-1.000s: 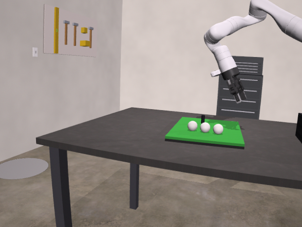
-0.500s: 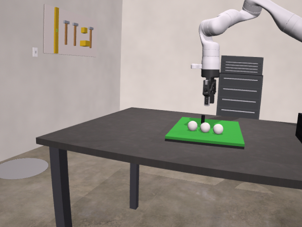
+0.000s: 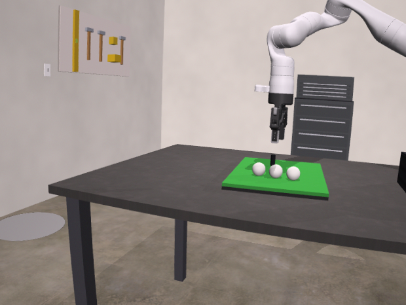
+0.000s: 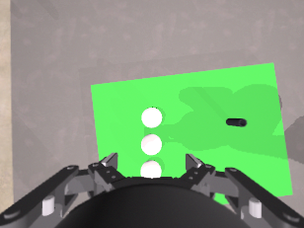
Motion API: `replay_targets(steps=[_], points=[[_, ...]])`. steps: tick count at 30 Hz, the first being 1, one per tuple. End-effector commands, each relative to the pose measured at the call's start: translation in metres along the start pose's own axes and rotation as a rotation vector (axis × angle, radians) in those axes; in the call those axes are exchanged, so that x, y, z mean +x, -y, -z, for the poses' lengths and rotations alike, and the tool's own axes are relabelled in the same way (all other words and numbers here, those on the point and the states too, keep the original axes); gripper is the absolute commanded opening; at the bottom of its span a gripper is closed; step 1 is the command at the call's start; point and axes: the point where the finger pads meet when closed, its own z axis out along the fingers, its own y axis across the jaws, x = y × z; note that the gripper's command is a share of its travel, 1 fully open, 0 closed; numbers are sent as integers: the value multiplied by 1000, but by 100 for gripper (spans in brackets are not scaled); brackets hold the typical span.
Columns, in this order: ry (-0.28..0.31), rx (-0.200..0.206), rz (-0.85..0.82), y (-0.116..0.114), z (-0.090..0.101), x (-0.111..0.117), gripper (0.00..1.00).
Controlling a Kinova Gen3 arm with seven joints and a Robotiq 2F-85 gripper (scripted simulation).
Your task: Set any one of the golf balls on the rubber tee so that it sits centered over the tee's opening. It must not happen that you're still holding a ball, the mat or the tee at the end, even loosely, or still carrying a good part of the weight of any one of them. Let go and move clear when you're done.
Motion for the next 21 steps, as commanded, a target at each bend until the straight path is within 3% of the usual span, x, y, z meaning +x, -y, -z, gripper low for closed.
replay_targets(steps=[1,4,12,21], points=[[3,-1,1,0,-10,-1,100],[4,-1,1,1,-17,-2,100],[4,-2,1,0,-90,-2,100],[5,-2,1,0,-98,-3,100]])
